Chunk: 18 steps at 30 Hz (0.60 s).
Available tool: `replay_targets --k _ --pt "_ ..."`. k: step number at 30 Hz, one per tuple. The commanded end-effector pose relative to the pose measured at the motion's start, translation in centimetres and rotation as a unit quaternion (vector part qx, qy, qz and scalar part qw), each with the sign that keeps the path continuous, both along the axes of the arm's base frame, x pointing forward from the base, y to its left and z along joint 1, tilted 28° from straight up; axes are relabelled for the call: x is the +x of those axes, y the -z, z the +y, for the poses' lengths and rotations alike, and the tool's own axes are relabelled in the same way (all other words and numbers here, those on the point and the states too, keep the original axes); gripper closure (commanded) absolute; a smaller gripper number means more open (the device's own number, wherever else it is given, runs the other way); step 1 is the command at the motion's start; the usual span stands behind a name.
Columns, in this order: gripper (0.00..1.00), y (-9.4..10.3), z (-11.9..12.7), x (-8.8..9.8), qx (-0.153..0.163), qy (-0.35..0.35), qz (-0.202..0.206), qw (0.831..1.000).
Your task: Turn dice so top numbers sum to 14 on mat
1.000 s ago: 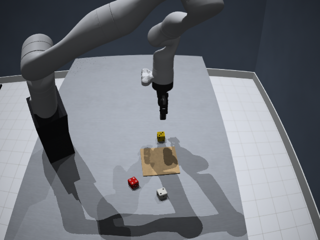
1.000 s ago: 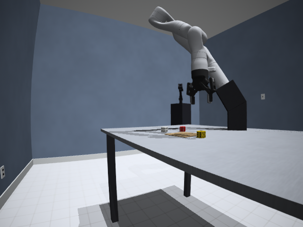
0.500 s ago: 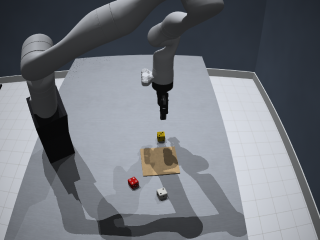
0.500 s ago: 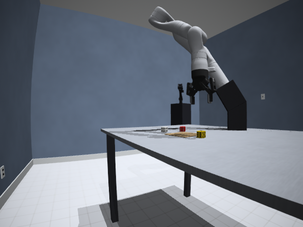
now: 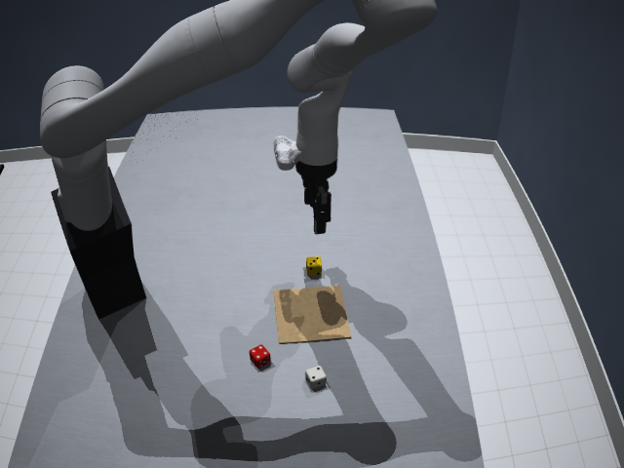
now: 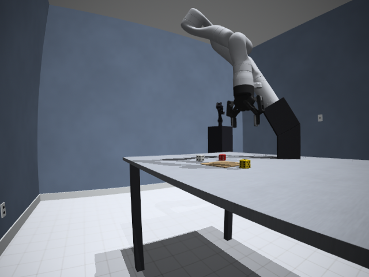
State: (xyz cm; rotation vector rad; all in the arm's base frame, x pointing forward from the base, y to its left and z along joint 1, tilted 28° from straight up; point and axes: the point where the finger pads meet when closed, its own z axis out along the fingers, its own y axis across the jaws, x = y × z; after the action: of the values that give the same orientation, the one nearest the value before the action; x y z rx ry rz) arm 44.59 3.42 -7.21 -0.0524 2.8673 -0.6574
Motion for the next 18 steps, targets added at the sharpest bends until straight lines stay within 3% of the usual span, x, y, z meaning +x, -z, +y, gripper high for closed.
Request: replay_targets --k 1,18 --pt "0.00 0.05 0.04 0.13 -0.006 -0.024 0.009 1.000" --pt "0.00 0.43 -0.14 0.24 -0.035 -0.150 0.070 0.986"
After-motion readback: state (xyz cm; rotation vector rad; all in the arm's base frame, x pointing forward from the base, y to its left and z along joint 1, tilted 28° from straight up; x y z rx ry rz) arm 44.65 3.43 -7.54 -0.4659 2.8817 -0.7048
